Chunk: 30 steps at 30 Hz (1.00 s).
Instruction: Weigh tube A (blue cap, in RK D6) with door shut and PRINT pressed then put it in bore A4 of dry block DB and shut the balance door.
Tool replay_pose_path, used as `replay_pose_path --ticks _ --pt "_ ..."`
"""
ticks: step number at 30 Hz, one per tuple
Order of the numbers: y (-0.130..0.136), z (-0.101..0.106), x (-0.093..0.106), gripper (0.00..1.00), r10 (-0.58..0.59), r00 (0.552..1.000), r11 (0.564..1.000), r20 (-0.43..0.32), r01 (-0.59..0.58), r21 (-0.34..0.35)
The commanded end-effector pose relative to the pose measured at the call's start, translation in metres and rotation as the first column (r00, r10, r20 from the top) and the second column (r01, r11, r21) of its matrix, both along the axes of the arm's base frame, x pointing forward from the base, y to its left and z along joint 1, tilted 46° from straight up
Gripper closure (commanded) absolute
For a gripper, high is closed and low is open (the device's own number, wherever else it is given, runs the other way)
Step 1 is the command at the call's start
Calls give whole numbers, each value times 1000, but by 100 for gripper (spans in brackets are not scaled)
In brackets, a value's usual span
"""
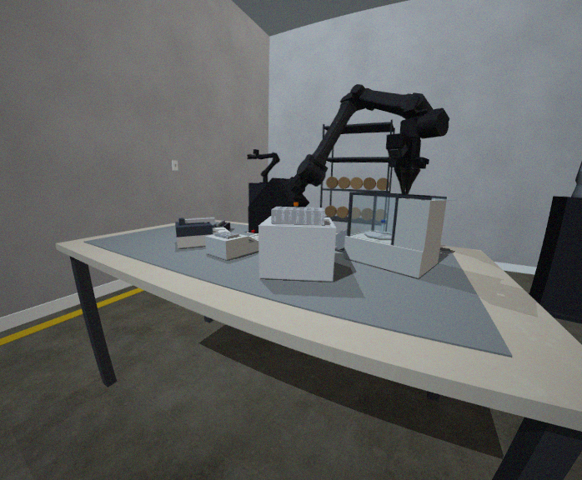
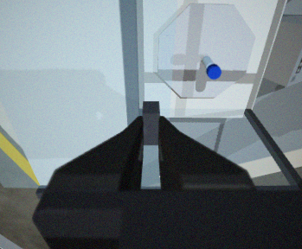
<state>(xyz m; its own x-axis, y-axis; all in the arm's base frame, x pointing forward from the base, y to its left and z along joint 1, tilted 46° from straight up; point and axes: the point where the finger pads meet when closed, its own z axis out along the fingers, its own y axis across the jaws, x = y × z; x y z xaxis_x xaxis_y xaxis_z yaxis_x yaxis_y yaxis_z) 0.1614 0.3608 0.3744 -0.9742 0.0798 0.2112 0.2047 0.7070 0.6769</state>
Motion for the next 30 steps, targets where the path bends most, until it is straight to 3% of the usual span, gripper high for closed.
replay_pose_path --ticks 1,19,30 --pt "2 16 2 94 -7 1000 999 18 7 31" --pt "2 16 2 94 -7 1000 999 18 7 31" --pt "-12 3 1 94 -14 1000 999 22 13 34"
